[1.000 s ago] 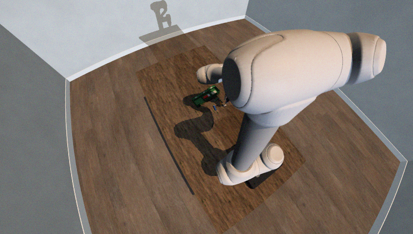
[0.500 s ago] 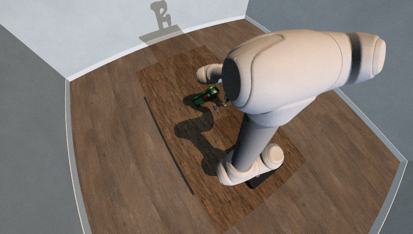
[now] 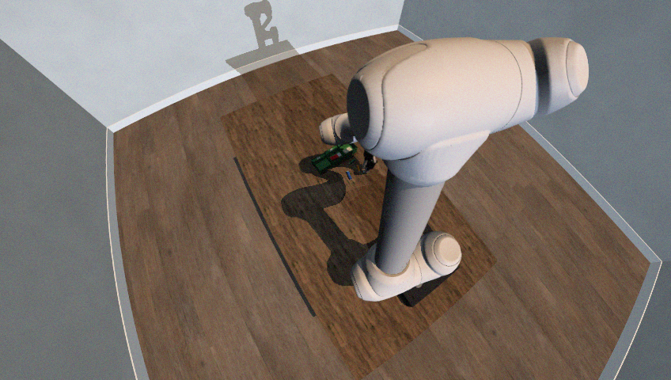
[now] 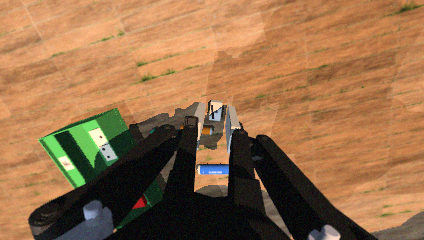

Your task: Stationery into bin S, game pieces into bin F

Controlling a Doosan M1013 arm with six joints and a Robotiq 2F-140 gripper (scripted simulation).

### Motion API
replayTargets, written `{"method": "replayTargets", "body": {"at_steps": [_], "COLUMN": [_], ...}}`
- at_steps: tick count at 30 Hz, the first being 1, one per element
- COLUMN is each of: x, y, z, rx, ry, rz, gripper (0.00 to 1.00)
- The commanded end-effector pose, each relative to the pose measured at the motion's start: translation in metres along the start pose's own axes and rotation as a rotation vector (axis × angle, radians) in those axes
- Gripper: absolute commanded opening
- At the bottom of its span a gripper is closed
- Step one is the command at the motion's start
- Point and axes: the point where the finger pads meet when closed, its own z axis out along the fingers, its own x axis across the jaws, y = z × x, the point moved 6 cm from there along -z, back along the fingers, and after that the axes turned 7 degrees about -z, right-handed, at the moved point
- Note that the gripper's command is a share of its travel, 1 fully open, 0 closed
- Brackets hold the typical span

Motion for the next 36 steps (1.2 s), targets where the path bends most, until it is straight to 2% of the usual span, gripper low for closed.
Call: {"method": "replayTargets", "body": {"at_steps": [1,13,25,26,36], "x": [0.000,0.000,0.000,0.000,0.000], "y": [0.000,0.000,0.000,0.000,0.000], "z": [0.010,0.022,0.022,0.022,0.022], "rx": [0.000,0.000,0.000,0.000,0.000], "ry": [0.000,0.000,0.000,0.000,0.000], "rz": [0.000,0.000,0.000,0.000,0.000], "gripper": [0.18,0.18,0.18,0.06,0.06]}}
